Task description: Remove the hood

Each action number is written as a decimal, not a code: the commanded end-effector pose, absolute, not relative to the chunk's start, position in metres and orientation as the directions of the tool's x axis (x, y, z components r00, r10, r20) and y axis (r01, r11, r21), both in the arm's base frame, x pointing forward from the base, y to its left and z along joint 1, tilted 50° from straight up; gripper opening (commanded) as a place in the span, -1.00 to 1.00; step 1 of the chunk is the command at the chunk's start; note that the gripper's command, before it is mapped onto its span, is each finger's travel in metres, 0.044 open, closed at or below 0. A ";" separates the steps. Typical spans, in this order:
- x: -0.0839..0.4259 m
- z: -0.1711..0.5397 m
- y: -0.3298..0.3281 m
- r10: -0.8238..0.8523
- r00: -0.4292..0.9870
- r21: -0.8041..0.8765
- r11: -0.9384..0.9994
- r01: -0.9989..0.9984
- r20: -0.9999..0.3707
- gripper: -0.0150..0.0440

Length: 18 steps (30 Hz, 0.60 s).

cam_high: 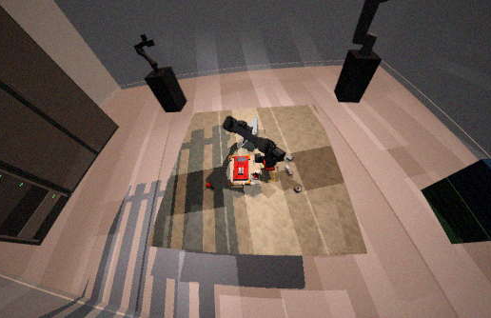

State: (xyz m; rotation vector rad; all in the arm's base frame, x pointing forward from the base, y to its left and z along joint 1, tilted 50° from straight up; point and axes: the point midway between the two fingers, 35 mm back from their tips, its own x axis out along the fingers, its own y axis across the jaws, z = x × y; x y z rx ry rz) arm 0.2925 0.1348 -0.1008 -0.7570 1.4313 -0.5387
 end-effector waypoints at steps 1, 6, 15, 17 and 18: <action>0.292 -0.103 0.130 -0.740 0.087 -0.745 0.657 -0.115 -0.667 -0.49; 0.292 -0.106 0.127 -0.740 0.087 -0.745 0.657 -0.115 -0.667 -0.49; 0.293 -0.111 0.121 -0.741 0.087 -0.745 0.657 -0.115 -0.666 -0.49; 0.293 -0.112 0.119 -0.741 0.087 -0.745 0.657 -0.115 -0.666 -0.49; 0.293 -0.113 0.119 -0.741 0.087 -0.745 0.657 -0.115 -0.666 -0.49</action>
